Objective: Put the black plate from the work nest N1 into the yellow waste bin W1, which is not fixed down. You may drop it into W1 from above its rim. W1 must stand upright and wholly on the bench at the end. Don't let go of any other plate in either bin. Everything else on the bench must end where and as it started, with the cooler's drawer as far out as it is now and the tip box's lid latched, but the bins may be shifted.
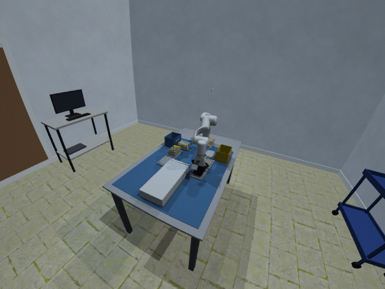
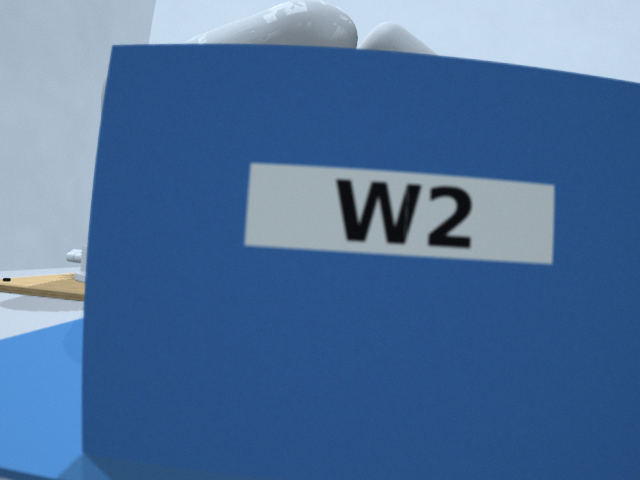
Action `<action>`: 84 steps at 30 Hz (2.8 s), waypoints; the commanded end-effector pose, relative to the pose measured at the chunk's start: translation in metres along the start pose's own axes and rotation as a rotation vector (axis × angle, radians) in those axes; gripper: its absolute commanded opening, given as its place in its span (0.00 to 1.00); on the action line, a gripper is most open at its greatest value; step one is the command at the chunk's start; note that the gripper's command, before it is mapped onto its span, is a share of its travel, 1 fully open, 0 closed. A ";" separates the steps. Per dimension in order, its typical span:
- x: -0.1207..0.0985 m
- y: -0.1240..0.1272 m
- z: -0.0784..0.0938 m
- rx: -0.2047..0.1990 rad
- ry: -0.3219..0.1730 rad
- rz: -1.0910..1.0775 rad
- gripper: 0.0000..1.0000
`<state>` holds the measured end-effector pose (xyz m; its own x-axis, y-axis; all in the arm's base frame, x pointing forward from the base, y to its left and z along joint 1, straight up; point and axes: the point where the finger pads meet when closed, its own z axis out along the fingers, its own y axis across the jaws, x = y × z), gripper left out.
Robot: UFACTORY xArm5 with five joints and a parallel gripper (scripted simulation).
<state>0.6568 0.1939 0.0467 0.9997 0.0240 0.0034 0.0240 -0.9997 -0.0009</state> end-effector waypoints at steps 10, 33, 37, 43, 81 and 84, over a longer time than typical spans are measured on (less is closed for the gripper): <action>0.001 0.000 -0.008 0.001 0.005 0.000 0.00; 0.001 -0.001 -0.043 0.001 0.005 0.000 0.00; 0.001 -0.001 -0.050 0.001 0.005 0.000 0.00; 0.001 -0.001 -0.056 0.001 0.005 0.000 0.00; 0.001 -0.001 -0.113 0.001 0.005 0.000 0.00; 0.001 -0.001 -0.113 0.001 0.005 0.000 0.00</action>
<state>0.6564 0.1943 0.1560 0.9997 0.0240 0.0046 0.0240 -0.9997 -0.0012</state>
